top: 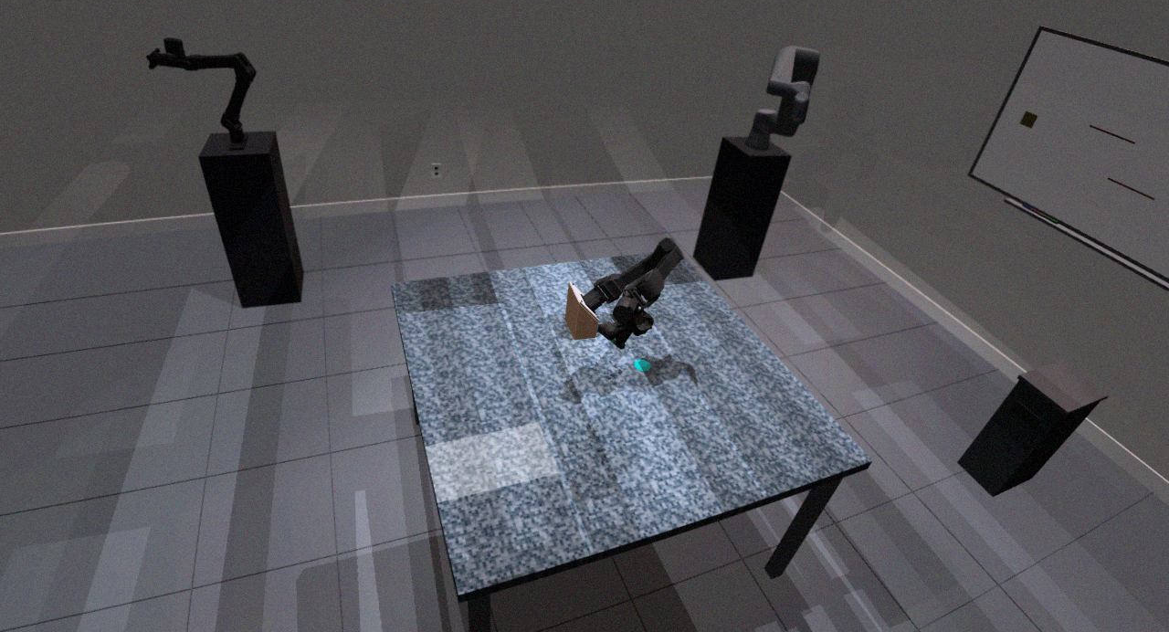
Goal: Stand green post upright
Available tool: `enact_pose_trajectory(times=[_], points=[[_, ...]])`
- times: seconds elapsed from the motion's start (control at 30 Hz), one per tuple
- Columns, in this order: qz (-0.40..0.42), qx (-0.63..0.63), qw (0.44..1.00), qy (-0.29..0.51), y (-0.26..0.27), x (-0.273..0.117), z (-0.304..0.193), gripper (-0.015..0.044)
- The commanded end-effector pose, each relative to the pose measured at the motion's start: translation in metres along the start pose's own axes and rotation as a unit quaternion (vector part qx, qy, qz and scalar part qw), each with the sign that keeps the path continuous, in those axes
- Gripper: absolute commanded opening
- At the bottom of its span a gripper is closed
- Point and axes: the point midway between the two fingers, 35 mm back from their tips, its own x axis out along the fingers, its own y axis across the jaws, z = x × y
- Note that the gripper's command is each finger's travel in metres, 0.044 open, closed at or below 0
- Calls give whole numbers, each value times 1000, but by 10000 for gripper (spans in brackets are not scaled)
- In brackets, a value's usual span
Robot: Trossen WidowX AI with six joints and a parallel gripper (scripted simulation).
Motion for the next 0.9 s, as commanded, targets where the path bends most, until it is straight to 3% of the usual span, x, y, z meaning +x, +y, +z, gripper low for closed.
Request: enact_pose_trajectory(times=[0.0,0.87], points=[[6,42,999,2,15,2,1,23],[17,270,963,6,99,-1,10,23]])
